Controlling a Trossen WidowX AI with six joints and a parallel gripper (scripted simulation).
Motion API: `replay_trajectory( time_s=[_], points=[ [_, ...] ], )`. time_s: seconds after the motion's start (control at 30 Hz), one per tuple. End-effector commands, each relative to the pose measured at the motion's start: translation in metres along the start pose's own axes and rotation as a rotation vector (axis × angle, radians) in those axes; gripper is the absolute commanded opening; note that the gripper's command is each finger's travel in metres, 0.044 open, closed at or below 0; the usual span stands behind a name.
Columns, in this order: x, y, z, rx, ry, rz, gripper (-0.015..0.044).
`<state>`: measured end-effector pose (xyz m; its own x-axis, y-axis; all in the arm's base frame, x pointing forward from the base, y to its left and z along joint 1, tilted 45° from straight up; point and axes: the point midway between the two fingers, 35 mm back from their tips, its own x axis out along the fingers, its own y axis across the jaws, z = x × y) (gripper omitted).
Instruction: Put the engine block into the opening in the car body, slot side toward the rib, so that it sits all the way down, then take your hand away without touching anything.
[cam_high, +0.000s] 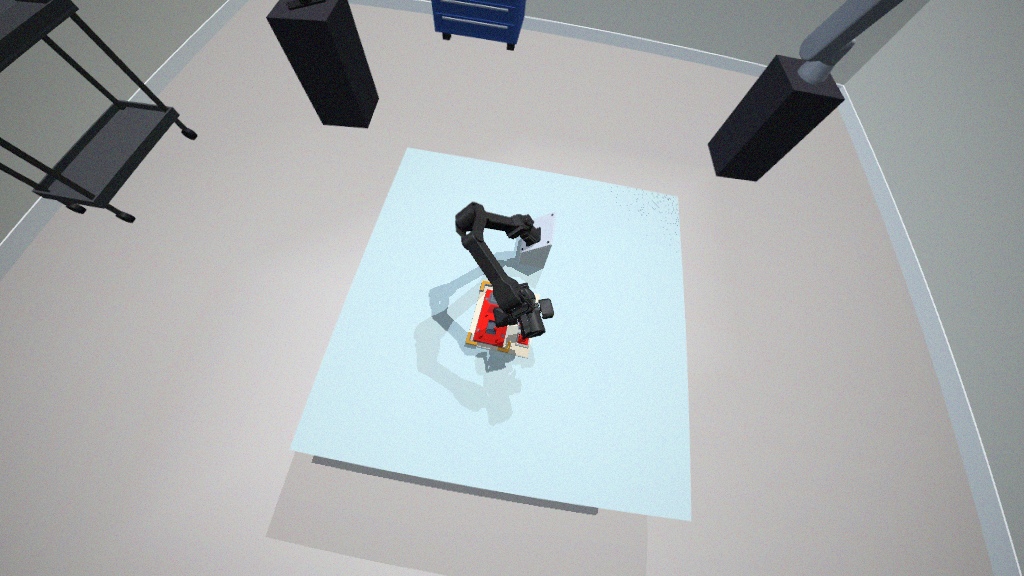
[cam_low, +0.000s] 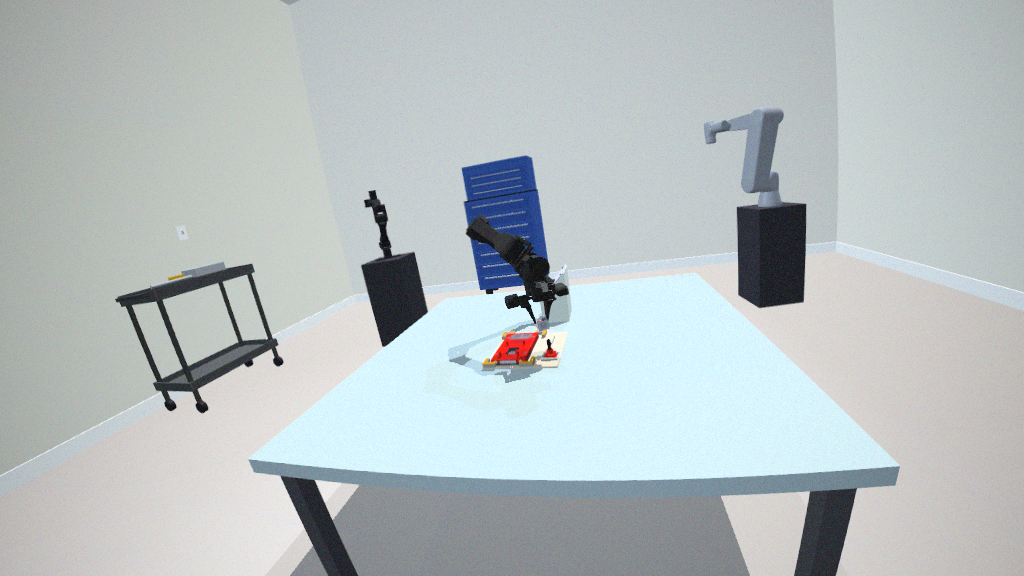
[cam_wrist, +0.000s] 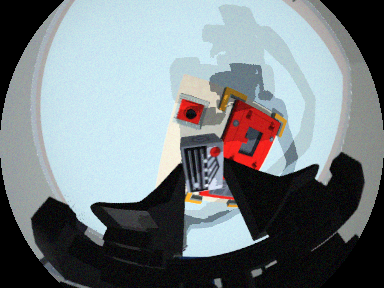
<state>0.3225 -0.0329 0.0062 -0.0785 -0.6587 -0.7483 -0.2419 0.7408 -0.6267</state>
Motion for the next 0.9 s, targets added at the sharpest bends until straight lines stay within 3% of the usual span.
replay_trajectory(
  time_s=[0.0,0.87],
  points=[
    [0.004,-0.014,0.0,0.06,-0.002,-0.006,0.0],
    [0.029,-0.086,-0.012,0.352,0.009,-0.04,0.0]
  ],
)
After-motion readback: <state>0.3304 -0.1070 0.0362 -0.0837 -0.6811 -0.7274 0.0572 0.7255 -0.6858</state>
